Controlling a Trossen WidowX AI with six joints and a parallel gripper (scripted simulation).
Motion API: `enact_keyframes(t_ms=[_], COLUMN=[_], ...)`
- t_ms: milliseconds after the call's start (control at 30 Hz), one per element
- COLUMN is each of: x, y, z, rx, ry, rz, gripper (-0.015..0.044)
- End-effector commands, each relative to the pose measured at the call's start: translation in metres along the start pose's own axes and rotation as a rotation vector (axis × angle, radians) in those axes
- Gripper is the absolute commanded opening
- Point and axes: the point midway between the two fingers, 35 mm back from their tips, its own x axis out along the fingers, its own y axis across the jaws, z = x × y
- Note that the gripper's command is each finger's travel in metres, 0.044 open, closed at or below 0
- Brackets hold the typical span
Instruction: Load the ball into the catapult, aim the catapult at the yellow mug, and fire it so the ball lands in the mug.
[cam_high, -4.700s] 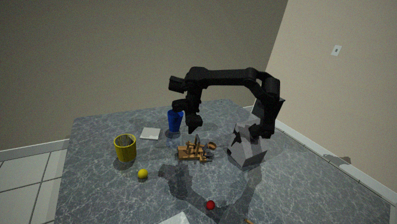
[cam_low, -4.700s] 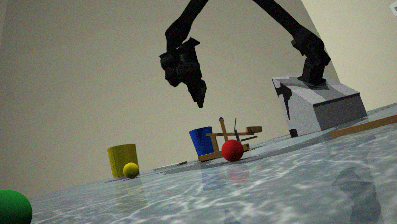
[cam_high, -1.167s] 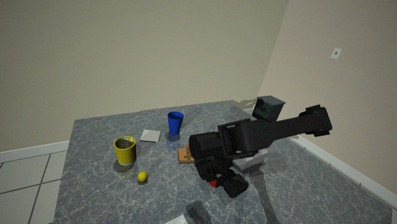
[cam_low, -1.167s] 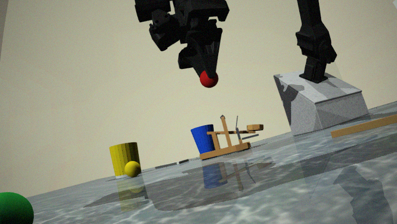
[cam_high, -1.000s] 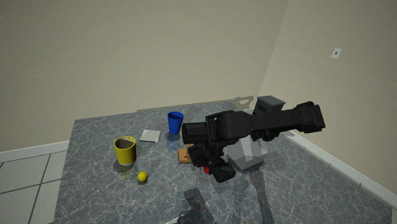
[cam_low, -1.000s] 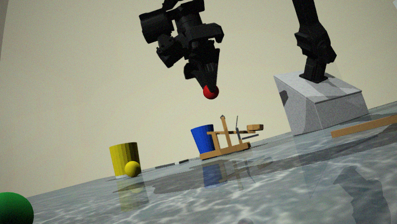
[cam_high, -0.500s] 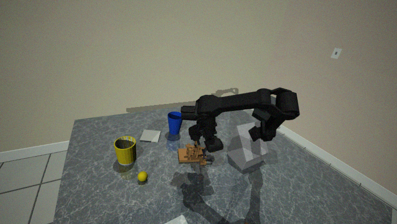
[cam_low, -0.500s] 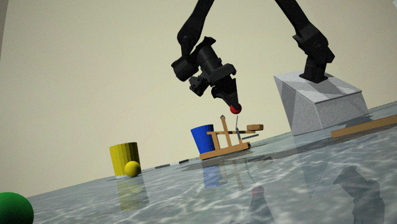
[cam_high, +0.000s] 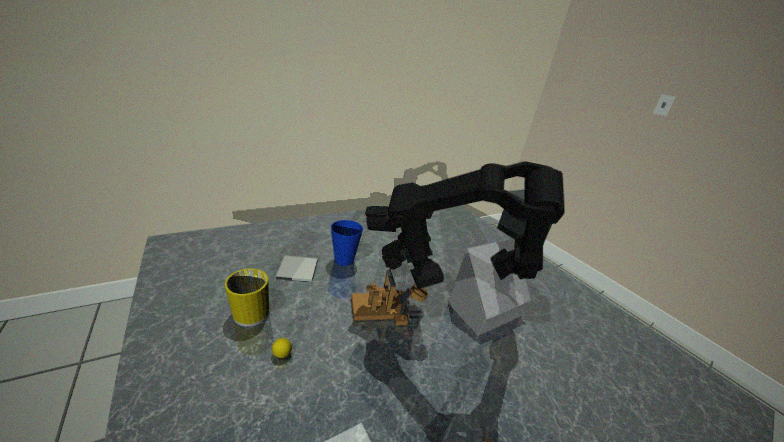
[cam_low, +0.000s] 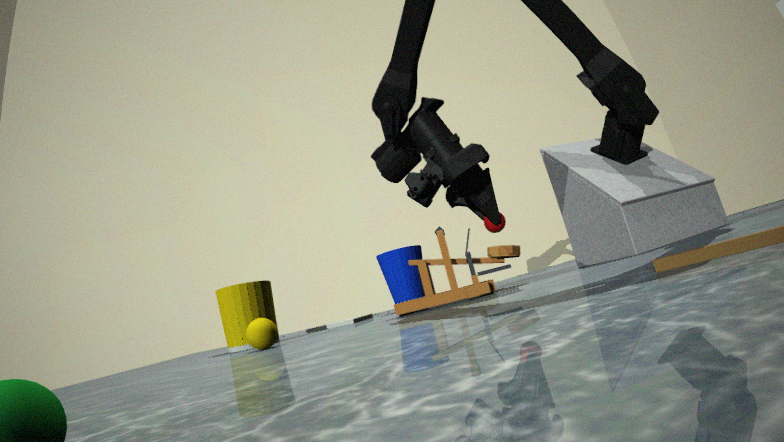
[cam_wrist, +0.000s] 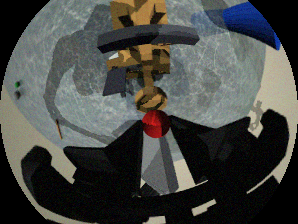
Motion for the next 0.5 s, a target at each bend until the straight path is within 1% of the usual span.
enact_keyframes(t_ms=[0, 467], x=[0.012, 0.026], y=[0.0, 0.0], z=[0.0, 0.004], rx=[0.006, 0.006], ry=[0.014, 0.015], rz=[0.01, 0.01], gripper=[0.0, 0.0])
